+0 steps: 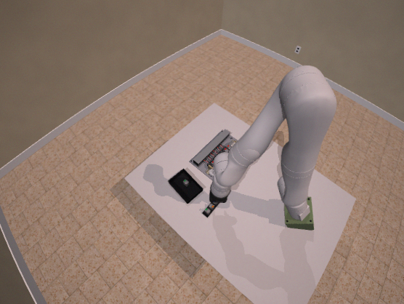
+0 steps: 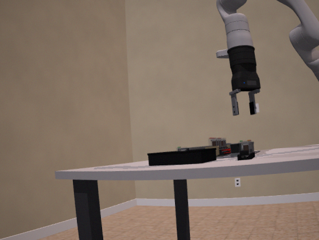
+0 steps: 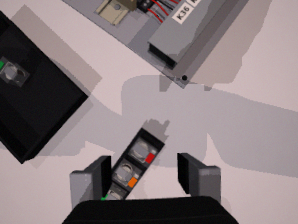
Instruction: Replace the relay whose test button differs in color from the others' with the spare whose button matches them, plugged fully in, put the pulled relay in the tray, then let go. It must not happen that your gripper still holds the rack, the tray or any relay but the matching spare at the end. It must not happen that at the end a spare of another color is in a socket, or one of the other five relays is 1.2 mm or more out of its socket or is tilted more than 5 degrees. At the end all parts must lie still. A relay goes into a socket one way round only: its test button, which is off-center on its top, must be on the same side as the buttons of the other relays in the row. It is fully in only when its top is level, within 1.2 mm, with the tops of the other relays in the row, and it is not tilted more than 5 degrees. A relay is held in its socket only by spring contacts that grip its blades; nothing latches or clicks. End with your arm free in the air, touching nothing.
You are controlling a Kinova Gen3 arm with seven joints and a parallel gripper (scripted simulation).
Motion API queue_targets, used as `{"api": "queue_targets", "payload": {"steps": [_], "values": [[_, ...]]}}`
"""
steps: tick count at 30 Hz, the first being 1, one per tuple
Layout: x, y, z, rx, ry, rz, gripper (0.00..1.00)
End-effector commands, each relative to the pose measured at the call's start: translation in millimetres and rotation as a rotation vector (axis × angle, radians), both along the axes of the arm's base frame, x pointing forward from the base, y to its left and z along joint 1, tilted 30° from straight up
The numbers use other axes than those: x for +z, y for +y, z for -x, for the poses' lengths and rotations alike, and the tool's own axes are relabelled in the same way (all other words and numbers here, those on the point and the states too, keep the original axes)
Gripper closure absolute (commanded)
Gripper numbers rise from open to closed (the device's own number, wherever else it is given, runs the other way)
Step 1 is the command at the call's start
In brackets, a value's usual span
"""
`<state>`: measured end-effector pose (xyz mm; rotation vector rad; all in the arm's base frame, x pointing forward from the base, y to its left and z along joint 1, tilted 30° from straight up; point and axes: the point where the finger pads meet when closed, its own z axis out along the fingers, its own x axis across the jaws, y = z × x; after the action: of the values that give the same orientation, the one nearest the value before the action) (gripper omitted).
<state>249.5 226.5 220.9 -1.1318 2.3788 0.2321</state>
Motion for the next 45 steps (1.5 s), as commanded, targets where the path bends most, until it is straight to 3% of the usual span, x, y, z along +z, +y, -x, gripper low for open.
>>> {"api": "queue_targets", "payload": {"steps": [1,45], "values": [[0.5,-0.7,-1.5,-0.031,0.008,-0.01,0.0],[0.5,-0.8,-1.5,-0.493,0.198,-0.205,0.0]]}}
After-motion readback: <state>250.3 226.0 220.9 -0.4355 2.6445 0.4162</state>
